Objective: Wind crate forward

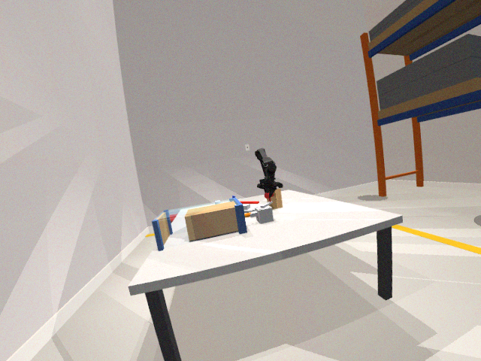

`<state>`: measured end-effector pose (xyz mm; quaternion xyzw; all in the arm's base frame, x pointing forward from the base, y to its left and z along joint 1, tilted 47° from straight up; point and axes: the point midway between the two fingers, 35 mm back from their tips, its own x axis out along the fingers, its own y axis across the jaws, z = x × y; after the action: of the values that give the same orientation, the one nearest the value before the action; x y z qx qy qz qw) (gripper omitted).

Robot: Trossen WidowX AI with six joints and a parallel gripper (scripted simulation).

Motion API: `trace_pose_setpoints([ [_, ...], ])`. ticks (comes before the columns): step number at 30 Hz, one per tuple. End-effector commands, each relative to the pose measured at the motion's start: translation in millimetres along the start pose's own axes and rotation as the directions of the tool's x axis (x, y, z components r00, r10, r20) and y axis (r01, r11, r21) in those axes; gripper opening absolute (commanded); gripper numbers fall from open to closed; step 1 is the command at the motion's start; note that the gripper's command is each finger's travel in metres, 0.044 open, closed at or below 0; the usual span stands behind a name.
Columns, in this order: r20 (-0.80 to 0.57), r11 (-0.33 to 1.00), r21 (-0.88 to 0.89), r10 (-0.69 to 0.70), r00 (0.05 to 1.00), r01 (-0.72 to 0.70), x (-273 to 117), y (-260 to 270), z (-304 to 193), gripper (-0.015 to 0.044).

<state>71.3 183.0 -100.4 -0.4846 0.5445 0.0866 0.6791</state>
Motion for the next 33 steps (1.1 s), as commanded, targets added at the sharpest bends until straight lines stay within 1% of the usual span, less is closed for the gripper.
trace_pose_setpoints([
  [1,0.012,0.999,0.014,-0.050,0.999,0.050,4.5,-21.6,5.6,0.0000],
  [8,0.012,0.999,0.014,-0.051,0.999,0.051,5.6,-27.8,8.5,0.0000],
  [9,-0.005,1.000,0.003,-0.002,1.000,0.002,1.4,-13.0,3.2,0.0000],
  [26,-0.006,1.000,0.006,-0.004,1.000,0.004,1.6,-14.5,3.6,0.0440],
  [30,-0.006,1.000,0.006,-0.004,1.000,0.004,1.6,-14.5,3.6,0.0440],
  [33,-0.006,1.000,0.006,-0.004,1.000,0.004,-8.8,-13.1,9.4,0.0440],
])
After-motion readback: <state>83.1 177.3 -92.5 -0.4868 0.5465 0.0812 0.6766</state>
